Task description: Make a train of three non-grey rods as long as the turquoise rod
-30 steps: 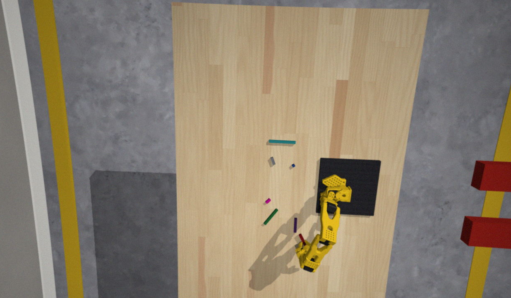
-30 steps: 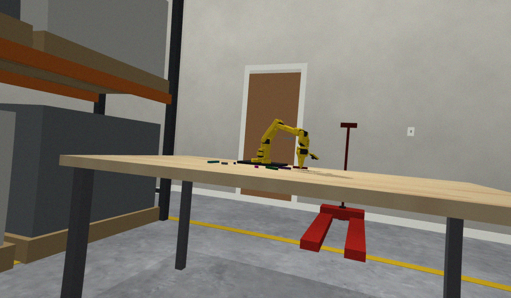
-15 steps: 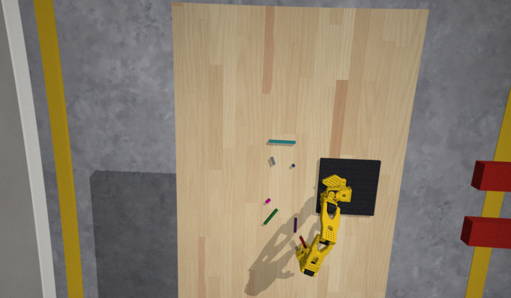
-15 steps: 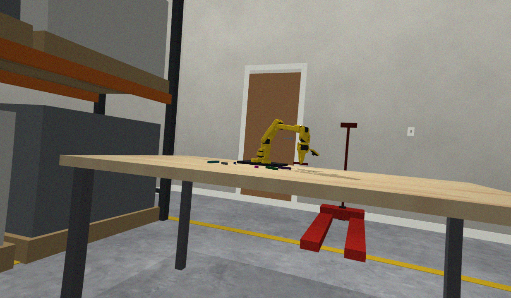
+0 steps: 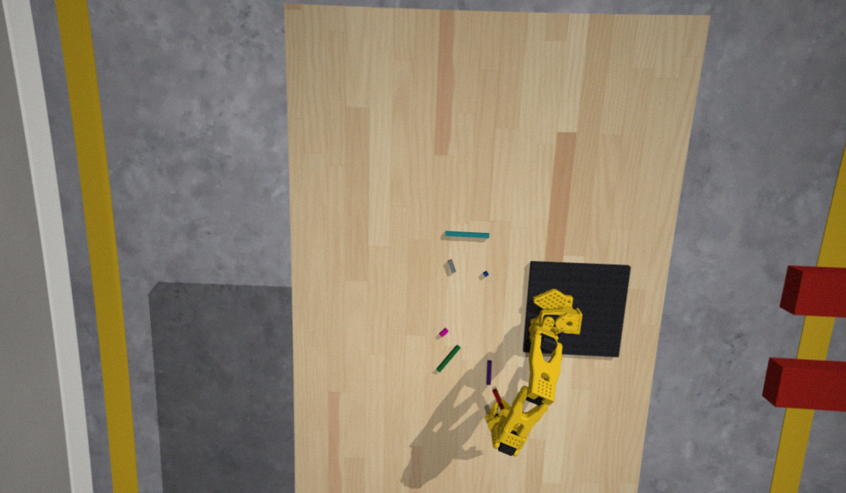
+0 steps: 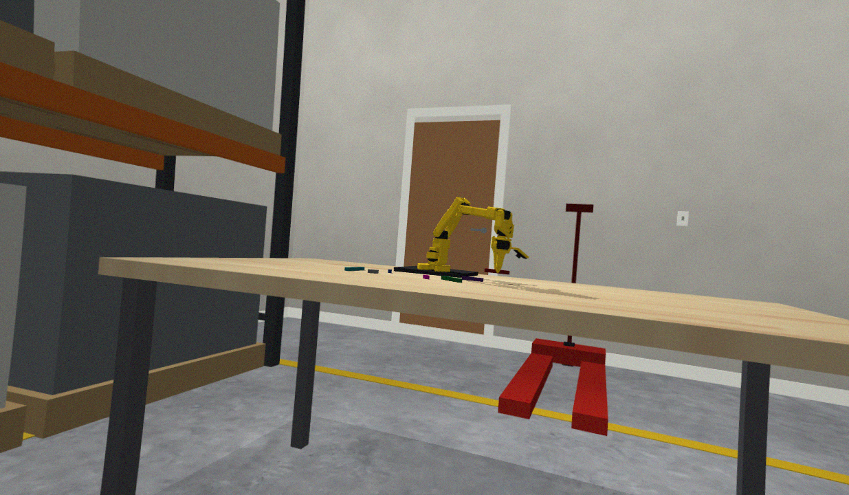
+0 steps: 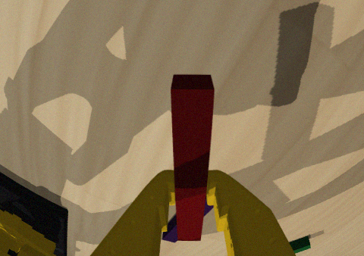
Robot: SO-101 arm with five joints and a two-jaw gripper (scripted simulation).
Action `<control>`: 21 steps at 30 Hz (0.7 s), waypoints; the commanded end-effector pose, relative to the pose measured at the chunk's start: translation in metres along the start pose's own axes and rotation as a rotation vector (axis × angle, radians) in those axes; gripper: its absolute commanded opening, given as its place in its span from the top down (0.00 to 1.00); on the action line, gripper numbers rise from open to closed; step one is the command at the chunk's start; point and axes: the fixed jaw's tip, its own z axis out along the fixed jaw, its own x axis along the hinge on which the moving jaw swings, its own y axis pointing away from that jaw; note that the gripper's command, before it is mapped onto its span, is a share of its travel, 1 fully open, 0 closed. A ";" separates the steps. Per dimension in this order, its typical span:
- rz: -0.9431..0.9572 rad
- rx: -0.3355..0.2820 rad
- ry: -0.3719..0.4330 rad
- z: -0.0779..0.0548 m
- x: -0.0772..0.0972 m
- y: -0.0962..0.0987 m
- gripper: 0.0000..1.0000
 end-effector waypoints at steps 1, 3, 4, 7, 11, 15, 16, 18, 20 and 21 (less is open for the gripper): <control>0.067 0.010 -0.014 -0.004 0.014 -0.011 1.00; 0.067 0.010 -0.014 -0.004 0.014 -0.011 1.00; 0.090 0.009 -0.015 -0.004 0.018 -0.014 1.00; 0.174 0.007 -0.016 -0.004 0.037 -0.024 1.00; 0.316 0.003 -0.018 -0.004 0.069 -0.036 1.00; 0.486 -0.003 -0.021 -0.002 0.108 -0.043 1.00; 0.527 -0.004 -0.022 -0.002 0.118 -0.044 1.00; 0.610 -0.007 -0.024 -0.001 0.137 -0.044 1.00; 0.610 -0.007 -0.024 -0.001 0.137 -0.044 1.00; 0.657 -0.009 -0.025 -0.001 0.148 -0.043 1.00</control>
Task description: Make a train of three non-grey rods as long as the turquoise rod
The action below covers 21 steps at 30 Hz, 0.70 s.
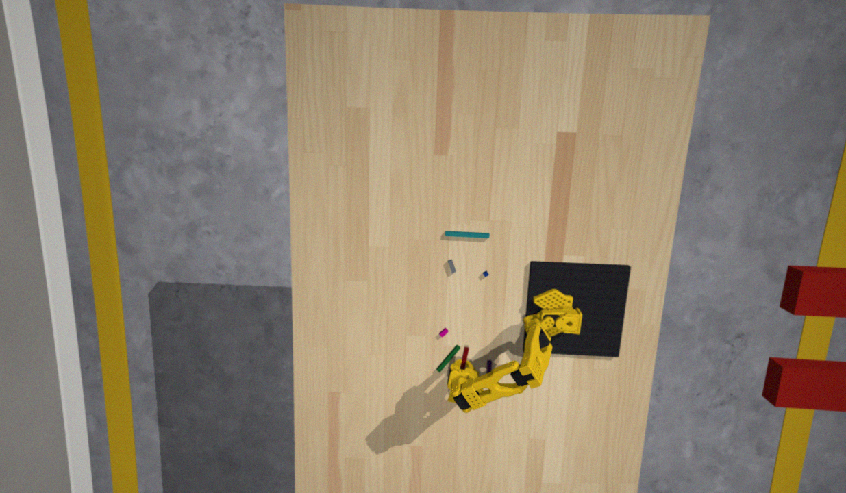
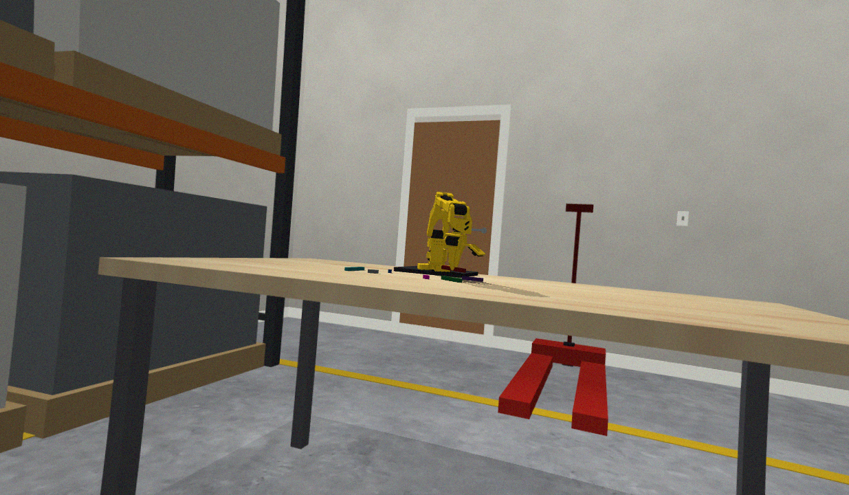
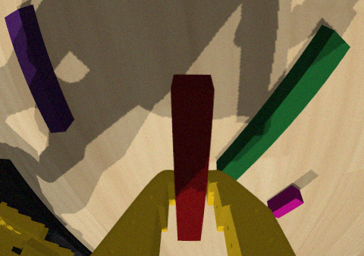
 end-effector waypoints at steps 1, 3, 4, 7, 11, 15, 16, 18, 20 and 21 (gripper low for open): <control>0.117 0.019 -0.028 -0.004 0.024 -0.019 1.00; 0.210 0.016 -0.031 -0.003 0.043 -0.027 1.00; 0.247 0.014 -0.032 -0.002 0.051 -0.030 1.00; 0.377 0.009 -0.035 0.000 0.078 -0.035 1.00; 0.544 0.002 -0.040 0.003 0.113 -0.037 1.00; 0.652 -0.003 -0.043 0.005 0.135 -0.035 1.00; 0.652 -0.003 -0.043 0.005 0.135 -0.035 1.00; 0.714 -0.006 -0.045 0.006 0.147 -0.032 1.00; 0.766 -0.008 -0.047 0.008 0.157 -0.029 1.00; 0.788 -0.009 -0.047 0.008 0.161 -0.028 1.00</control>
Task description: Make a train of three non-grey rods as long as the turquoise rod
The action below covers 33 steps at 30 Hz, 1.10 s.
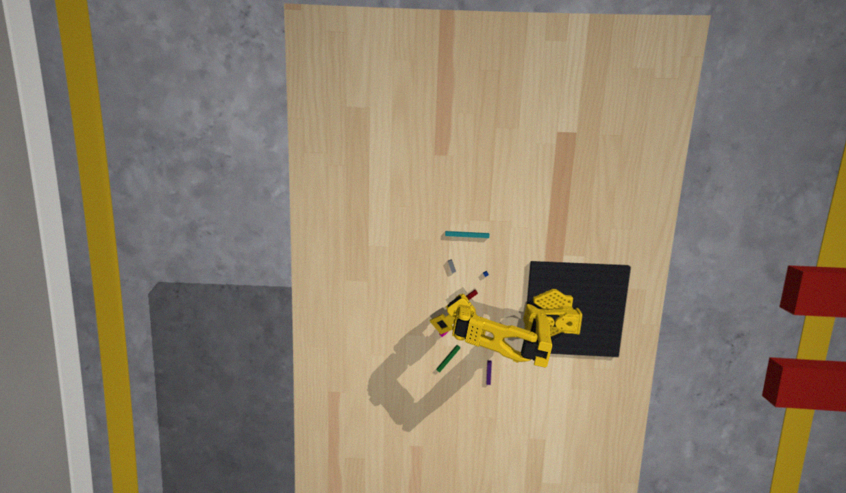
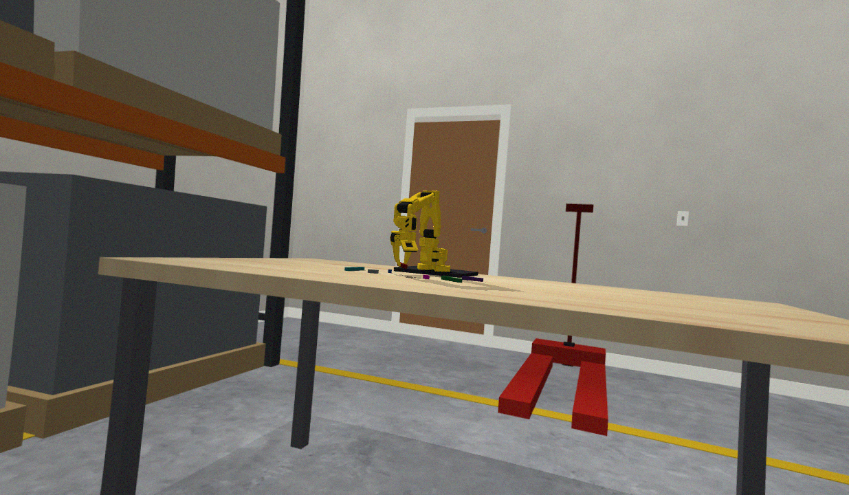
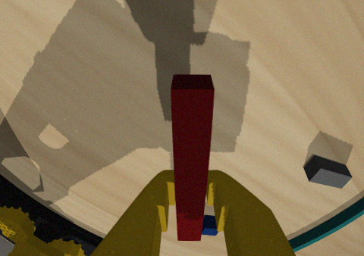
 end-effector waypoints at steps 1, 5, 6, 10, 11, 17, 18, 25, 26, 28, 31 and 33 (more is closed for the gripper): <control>0.086 0.013 -0.020 -0.002 0.016 -0.011 1.00; 0.142 0.011 -0.022 0.000 0.026 -0.014 1.00; 0.151 0.011 -0.022 0.000 0.028 -0.015 1.00; 0.167 0.010 -0.022 0.000 0.031 -0.016 1.00; 0.167 0.010 -0.022 0.000 0.031 -0.016 1.00; 0.169 0.048 -0.049 -0.007 0.032 -0.021 1.00; 0.169 0.048 -0.049 -0.007 0.032 -0.021 1.00; 0.169 0.048 -0.049 -0.007 0.032 -0.021 1.00; 0.169 0.048 -0.049 -0.007 0.032 -0.021 1.00; 0.169 0.048 -0.049 -0.007 0.032 -0.021 1.00; 0.169 0.048 -0.049 -0.007 0.032 -0.021 1.00; 0.169 0.048 -0.049 -0.007 0.032 -0.021 1.00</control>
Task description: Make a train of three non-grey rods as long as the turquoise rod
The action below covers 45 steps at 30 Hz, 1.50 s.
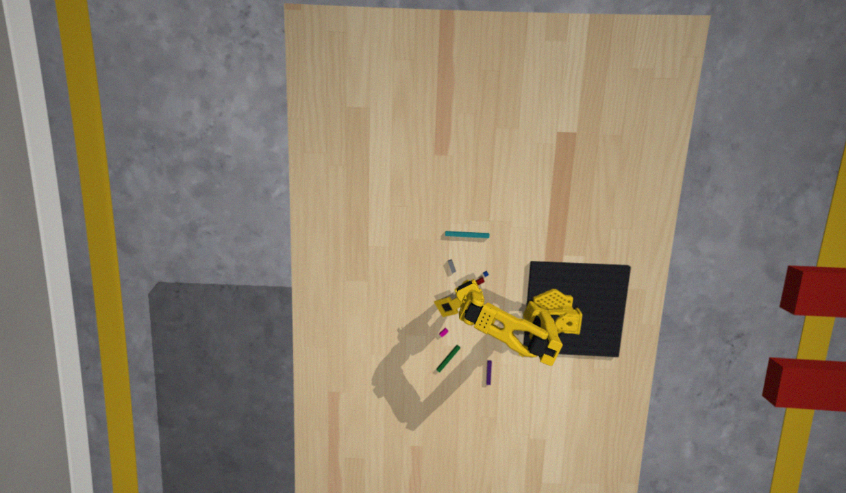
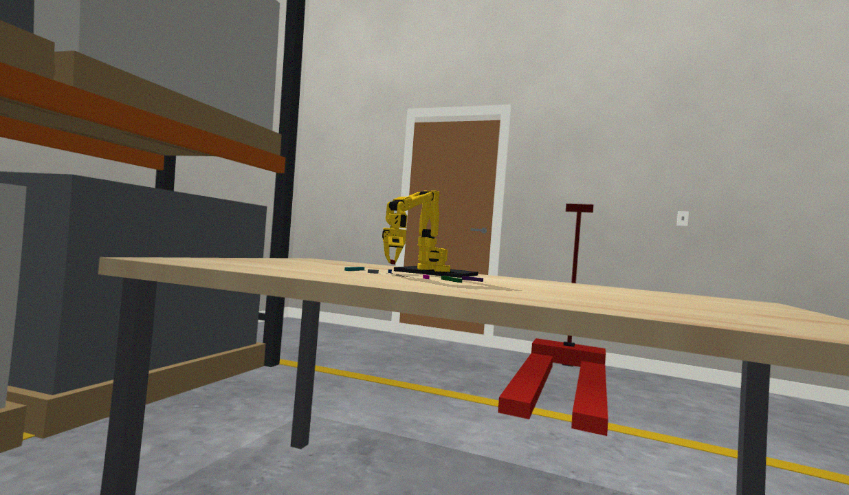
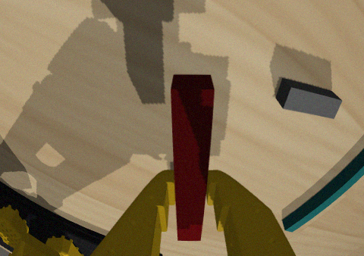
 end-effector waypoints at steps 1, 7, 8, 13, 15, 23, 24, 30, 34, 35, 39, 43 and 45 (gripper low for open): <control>-0.001 0.010 -0.010 -0.001 0.001 -0.001 1.00; -0.001 0.010 -0.010 0.001 0.001 -0.001 1.00; -0.001 0.010 -0.010 0.002 0.001 -0.001 1.00; -0.001 0.010 -0.010 0.005 0.001 -0.001 1.00; -0.001 0.010 -0.010 0.007 0.001 -0.001 1.00; -0.001 0.010 -0.010 0.016 0.001 -0.001 1.00; -0.001 0.010 -0.010 0.017 0.001 -0.001 1.00; -0.001 0.010 -0.010 0.018 0.001 -0.001 1.00; -0.002 -0.021 0.016 0.025 0.003 0.003 1.00; -0.002 -0.021 0.016 0.025 0.003 0.003 1.00; -0.002 -0.021 0.016 0.025 0.003 0.003 1.00; -0.002 -0.021 0.016 0.025 0.003 0.003 1.00; -0.002 -0.021 0.016 0.025 0.003 0.003 1.00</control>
